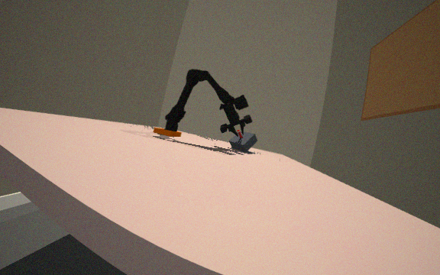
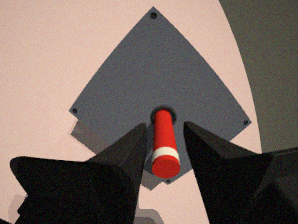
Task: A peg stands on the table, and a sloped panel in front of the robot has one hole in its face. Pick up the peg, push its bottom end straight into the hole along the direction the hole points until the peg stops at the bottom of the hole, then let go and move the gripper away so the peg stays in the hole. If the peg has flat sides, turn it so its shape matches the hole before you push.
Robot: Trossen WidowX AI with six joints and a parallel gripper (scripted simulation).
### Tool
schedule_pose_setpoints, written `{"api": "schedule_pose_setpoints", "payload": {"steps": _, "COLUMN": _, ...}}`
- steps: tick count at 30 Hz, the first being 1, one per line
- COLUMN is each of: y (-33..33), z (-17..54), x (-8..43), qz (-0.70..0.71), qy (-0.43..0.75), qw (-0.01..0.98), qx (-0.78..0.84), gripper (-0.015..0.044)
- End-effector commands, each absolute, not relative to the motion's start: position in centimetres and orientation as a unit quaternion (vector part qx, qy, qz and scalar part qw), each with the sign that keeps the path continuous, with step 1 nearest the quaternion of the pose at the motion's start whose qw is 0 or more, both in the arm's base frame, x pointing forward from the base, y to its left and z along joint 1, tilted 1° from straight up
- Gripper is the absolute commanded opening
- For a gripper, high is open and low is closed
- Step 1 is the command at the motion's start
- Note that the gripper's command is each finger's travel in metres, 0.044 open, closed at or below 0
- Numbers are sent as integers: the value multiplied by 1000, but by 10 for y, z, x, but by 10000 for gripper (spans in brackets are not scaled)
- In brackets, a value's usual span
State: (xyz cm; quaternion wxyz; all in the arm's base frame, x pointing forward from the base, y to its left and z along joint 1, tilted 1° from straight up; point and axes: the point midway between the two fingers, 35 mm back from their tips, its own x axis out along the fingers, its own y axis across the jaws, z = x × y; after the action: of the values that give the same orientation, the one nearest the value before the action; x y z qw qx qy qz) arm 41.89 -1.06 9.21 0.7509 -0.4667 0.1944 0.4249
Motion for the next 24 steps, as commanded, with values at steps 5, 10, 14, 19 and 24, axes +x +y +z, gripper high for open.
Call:
{"api": "schedule_pose_setpoints", "payload": {"steps": 5, "y": -11, "z": 93, "x": 419, "qz": 425, "qy": 194, "qw": 751, "qx": -467, "gripper": 341}}
{"api": "schedule_pose_setpoints", "payload": {"steps": 10, "y": -15, "z": 98, "x": 415, "qz": 425, "qy": 195, "qw": 751, "qx": -467, "gripper": 440}}
{"api": "schedule_pose_setpoints", "payload": {"steps": 14, "y": -20, "z": 104, "x": 411, "qz": 425, "qy": 197, "qw": 750, "qx": -467, "gripper": 440}}
{"api": "schedule_pose_setpoints", "payload": {"steps": 19, "y": -27, "z": 112, "x": 404, "qz": 425, "qy": 198, "qw": 750, "qx": -467, "gripper": 440}}
{"api": "schedule_pose_setpoints", "payload": {"steps": 24, "y": -33, "z": 119, "x": 398, "qz": 425, "qy": 200, "qw": 750, "qx": -466, "gripper": 440}}
